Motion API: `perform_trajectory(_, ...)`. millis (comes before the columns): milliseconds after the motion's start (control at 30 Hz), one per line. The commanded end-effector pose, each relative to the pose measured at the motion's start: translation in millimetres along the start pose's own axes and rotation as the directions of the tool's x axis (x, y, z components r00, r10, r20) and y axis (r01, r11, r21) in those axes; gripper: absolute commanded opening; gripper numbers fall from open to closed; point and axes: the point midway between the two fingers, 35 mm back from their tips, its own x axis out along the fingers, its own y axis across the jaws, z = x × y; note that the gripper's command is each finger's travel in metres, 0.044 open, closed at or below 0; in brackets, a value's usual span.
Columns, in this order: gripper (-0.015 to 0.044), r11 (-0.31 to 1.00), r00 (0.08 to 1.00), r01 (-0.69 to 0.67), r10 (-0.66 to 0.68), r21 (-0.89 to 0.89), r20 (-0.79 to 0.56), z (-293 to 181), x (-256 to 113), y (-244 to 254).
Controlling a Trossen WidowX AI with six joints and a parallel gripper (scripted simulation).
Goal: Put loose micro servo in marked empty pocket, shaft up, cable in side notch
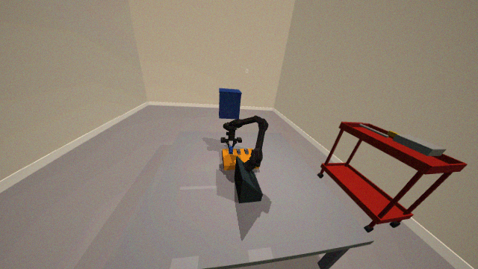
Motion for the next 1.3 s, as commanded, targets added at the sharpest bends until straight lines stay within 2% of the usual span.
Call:
perform_trajectory(0,0.0000,1.000,1.000,0.006,-0.006,-0.007,0.001,-1,4,0)
perform_trajectory(1267,0.0000,1.000,1.000,0.007,-0.007,-0.007,0.001,-1,29,0)
